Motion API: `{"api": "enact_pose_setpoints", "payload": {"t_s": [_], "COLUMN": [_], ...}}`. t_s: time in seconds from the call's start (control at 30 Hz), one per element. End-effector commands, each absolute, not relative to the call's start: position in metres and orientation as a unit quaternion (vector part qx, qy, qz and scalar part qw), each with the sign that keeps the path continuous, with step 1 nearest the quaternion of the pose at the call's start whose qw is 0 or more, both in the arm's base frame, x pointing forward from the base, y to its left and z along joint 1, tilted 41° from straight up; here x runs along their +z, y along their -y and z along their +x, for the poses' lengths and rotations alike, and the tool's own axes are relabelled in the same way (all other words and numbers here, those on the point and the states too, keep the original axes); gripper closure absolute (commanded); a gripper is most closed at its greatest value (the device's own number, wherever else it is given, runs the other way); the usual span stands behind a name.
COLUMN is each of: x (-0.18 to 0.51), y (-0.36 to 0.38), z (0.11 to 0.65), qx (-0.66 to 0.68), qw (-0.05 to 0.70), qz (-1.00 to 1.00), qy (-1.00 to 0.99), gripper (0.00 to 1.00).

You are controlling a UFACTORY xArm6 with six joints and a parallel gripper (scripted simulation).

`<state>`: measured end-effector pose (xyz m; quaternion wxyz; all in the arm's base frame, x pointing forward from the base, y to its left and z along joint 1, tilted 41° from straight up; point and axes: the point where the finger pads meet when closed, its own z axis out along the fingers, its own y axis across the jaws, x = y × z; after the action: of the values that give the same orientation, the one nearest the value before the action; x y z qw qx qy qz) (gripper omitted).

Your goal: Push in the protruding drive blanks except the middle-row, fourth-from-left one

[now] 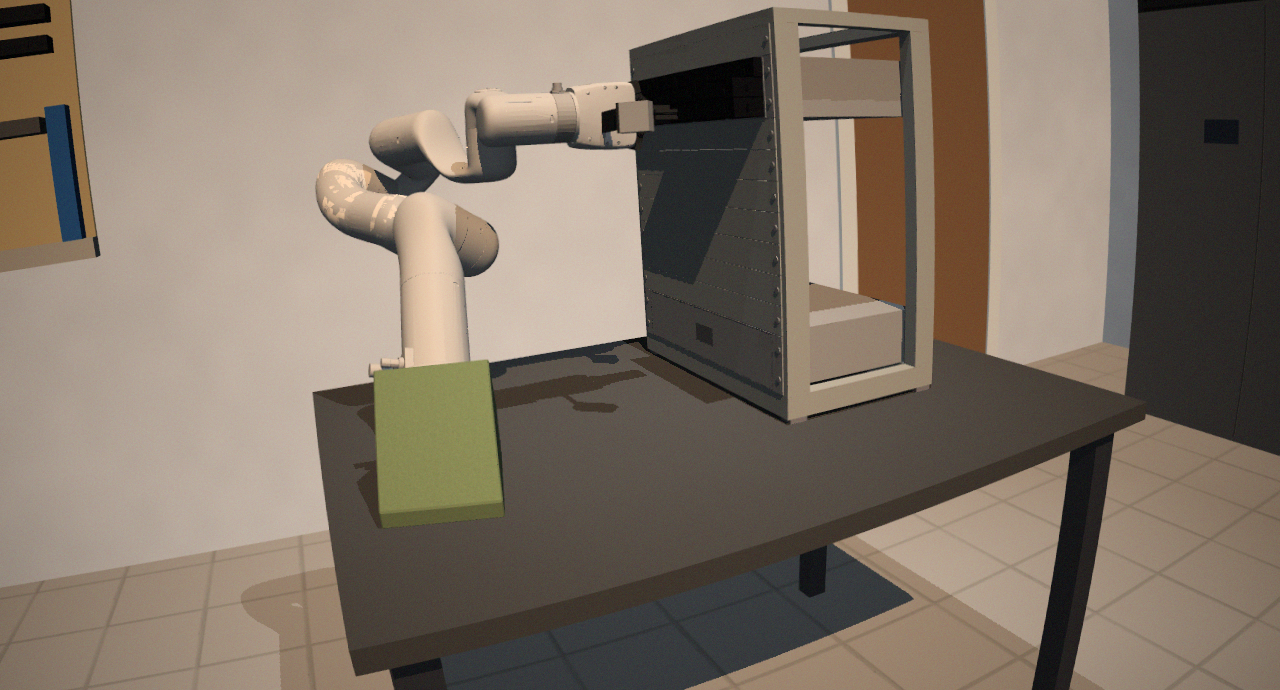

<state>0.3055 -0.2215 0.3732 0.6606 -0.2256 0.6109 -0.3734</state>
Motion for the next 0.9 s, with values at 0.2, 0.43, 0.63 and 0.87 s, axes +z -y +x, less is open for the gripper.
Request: {"api": "enact_pose_setpoints", "payload": {"t_s": [0.2,0.43,0.63,0.87], "x": [0.3755,0.3762,0.3762,0.3761], "y": [0.2249,0.2258,0.2258,0.2255], "z": [0.3096,0.3109,0.3109,0.3106], "qx": [-0.385,-0.385,-0.385,-0.385], "qw": [0.654,0.654,0.654,0.654], "qz": [-0.216,-0.216,-0.216,-0.216], "qy": [-0.615,-0.615,-0.615,-0.615], "gripper": [1.00,1.00,1.00,1.00]}}
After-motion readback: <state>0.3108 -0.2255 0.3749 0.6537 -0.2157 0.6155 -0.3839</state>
